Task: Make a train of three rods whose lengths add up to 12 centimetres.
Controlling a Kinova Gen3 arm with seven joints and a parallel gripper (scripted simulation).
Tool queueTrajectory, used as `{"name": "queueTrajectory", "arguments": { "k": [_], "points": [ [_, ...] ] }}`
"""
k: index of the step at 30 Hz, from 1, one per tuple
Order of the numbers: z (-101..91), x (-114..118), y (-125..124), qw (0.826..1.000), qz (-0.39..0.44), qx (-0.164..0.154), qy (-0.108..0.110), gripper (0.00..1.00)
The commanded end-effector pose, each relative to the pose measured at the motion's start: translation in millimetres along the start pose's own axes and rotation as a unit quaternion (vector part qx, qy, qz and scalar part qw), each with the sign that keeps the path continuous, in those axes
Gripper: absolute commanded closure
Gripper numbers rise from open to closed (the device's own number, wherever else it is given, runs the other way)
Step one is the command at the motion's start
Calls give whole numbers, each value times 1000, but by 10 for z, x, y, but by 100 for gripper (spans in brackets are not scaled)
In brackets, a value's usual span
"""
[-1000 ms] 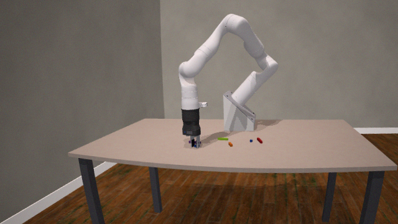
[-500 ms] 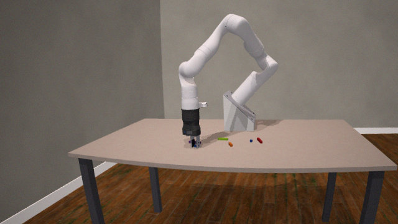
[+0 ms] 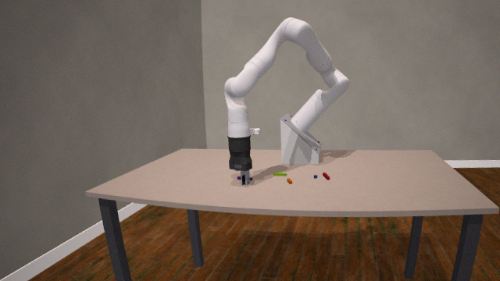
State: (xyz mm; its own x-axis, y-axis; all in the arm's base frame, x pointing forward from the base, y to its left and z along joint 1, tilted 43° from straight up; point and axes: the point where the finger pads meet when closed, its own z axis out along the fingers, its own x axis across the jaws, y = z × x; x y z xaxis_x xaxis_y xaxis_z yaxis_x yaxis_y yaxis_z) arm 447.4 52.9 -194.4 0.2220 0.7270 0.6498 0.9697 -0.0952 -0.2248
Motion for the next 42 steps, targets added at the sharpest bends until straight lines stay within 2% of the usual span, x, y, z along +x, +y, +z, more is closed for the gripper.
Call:
{"name": "queueTrajectory", "arguments": {
  "k": [1, 22, 27, 29, 37, 42],
  "points": [
    [-10, -2, 7, 1000, 0, -1, 0, 76],
    [-50, -2, 7, 1000, 0, -1, 0, 76],
    [-310, -1, 7, 1000, 0, -1, 0, 76],
    [-310, -1, 7, 1000, 0, -1, 0, 76],
    [-871, -1, 6, 1000, 0, -1, 0, 76],
    [-1005, -1, 5, 1000, 0, -1, 0, 76]
  ]
}}
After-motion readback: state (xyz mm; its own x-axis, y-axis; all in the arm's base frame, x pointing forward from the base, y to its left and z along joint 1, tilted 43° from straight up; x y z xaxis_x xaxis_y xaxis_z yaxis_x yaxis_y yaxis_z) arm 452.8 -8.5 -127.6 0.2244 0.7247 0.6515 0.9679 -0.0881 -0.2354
